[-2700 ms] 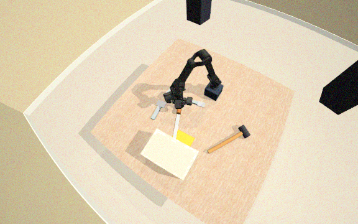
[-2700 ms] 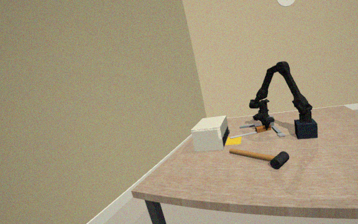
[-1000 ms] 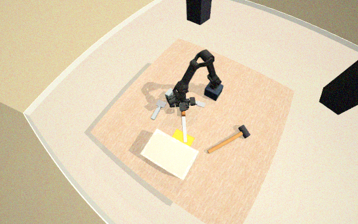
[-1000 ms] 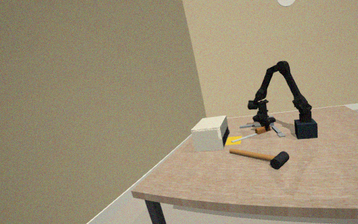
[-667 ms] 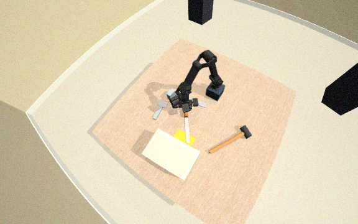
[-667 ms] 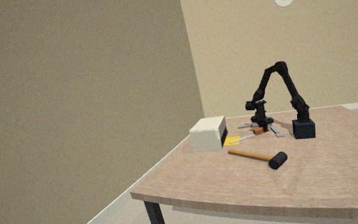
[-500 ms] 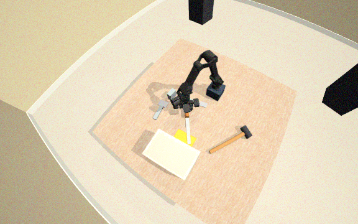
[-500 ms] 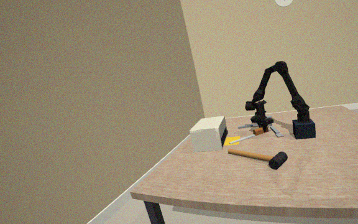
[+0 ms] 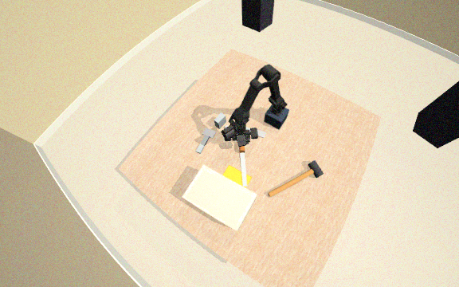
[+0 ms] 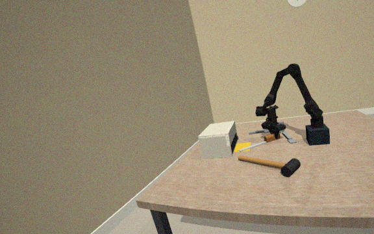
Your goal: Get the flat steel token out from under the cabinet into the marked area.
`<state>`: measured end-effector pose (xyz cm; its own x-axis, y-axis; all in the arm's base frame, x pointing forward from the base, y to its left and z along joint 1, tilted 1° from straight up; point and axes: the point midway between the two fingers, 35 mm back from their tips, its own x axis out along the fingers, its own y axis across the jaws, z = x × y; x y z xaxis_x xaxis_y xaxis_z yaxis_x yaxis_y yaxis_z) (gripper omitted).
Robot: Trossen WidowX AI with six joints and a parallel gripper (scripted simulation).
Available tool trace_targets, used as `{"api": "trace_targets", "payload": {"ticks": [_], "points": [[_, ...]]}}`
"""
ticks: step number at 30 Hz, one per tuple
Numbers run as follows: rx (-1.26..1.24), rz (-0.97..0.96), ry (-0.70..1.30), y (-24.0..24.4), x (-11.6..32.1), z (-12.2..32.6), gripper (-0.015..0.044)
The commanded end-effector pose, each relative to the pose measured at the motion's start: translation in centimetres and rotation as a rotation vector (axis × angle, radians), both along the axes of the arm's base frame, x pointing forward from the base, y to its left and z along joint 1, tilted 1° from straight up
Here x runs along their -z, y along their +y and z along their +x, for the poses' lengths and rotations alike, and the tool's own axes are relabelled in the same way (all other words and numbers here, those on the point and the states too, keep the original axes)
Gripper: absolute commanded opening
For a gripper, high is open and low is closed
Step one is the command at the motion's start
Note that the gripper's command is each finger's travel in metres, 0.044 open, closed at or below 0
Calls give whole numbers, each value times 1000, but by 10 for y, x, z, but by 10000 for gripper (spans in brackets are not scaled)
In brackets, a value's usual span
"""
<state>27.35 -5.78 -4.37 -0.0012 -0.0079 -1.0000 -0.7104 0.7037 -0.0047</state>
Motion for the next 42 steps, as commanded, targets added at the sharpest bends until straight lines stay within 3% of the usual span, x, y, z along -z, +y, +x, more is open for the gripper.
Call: {"api": "trace_targets", "payload": {"ticks": [1,42], "points": [[-1,2,-2,6,0,0,0],[-2,6,-2,51,0,-3,0]]}}
